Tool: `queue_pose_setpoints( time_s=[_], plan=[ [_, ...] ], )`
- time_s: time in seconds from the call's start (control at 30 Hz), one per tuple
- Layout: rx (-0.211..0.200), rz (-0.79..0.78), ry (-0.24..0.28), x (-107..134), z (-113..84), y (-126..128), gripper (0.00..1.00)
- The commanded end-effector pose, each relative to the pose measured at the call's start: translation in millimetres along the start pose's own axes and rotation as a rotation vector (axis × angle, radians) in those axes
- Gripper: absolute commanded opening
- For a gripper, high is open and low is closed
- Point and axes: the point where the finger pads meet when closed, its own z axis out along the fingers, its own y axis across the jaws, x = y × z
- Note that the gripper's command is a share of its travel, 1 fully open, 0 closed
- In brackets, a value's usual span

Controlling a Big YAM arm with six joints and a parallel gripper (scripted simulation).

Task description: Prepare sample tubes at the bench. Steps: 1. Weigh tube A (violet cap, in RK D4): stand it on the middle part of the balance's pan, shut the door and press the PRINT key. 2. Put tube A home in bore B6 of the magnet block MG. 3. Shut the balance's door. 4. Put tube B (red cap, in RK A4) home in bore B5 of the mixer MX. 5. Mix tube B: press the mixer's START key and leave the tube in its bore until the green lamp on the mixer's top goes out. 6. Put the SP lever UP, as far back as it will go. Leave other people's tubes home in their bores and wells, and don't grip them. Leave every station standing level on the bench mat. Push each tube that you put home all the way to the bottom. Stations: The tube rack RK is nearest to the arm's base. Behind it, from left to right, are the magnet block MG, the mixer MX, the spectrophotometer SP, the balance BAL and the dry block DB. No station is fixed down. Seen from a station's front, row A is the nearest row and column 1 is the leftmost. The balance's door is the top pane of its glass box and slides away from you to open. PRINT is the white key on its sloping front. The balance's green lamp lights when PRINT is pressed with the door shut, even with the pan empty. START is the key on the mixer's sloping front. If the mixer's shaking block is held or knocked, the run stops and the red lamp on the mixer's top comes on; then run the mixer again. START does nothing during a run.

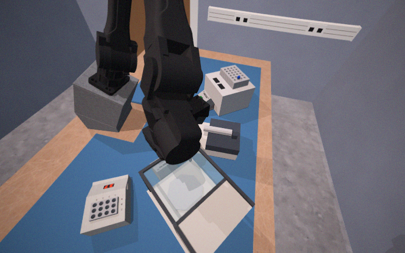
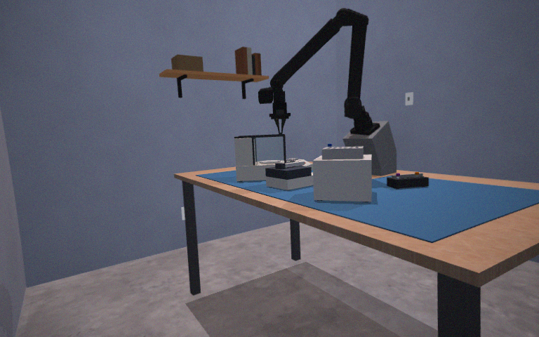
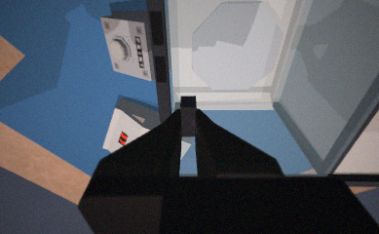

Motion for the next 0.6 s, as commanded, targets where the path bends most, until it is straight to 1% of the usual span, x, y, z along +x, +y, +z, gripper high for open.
queue_pose_setpoints(
  time_s=[0.0,0.17,0.2,0.57],
  plan=[
    [0.012,-0.002,0.002,2,-8.3,5,0.06],
    [0.012,-0.002,0.002,2,-8.3,5,0.06],
    [0.02,-0.014,0.001,0,-9.9,-19,0.3],
    [0.028,-0.019,0.002,-3,-13.1,-22,0.3]
  ],
)
